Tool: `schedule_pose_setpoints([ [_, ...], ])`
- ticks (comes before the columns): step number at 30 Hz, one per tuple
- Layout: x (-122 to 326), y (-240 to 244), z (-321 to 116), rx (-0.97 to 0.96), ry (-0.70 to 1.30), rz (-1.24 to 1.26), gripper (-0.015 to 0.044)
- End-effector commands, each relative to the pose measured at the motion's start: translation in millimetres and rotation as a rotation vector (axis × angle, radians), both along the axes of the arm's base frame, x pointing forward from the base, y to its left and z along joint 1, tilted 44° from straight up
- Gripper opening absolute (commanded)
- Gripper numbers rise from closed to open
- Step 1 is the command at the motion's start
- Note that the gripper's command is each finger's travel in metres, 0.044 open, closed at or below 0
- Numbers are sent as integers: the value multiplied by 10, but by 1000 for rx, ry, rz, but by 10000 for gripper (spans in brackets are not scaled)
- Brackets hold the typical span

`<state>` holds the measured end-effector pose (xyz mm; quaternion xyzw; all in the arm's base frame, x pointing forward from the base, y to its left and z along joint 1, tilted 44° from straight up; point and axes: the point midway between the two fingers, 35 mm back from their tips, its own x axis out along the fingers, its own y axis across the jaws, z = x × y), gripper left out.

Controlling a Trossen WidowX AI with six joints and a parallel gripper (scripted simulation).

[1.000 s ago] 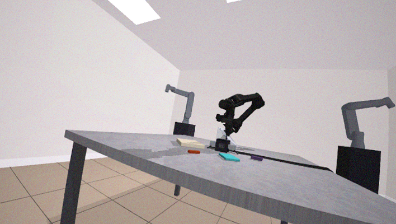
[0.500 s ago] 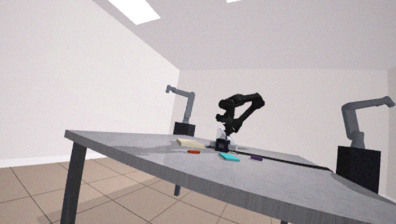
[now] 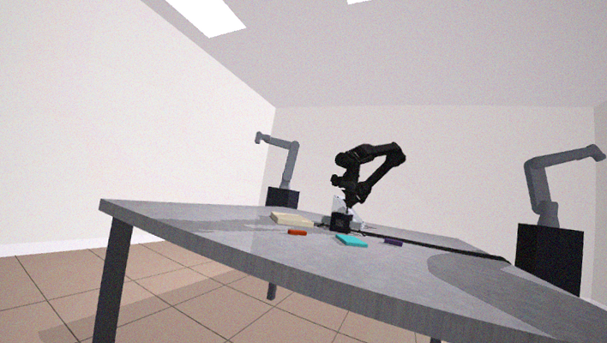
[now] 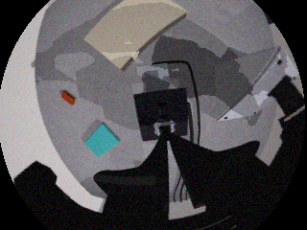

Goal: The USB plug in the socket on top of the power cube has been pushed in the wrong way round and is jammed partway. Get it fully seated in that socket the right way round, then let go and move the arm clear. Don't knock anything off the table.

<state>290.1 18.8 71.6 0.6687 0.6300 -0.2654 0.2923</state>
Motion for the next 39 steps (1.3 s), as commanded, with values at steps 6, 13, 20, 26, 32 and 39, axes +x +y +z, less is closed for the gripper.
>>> schedule_pose_setpoints([
  [6,0,29,-7,4,2,4,0],
  [13,0,0,0,0,0,0,95],
  [20,0,0,0,0,0,0,95],
  [26,0,0,0,0,0,0,95],
  [32,-2,-28,29,0,0,0,95],
  [39,-6,-77,79,-1,0,0,95],
])
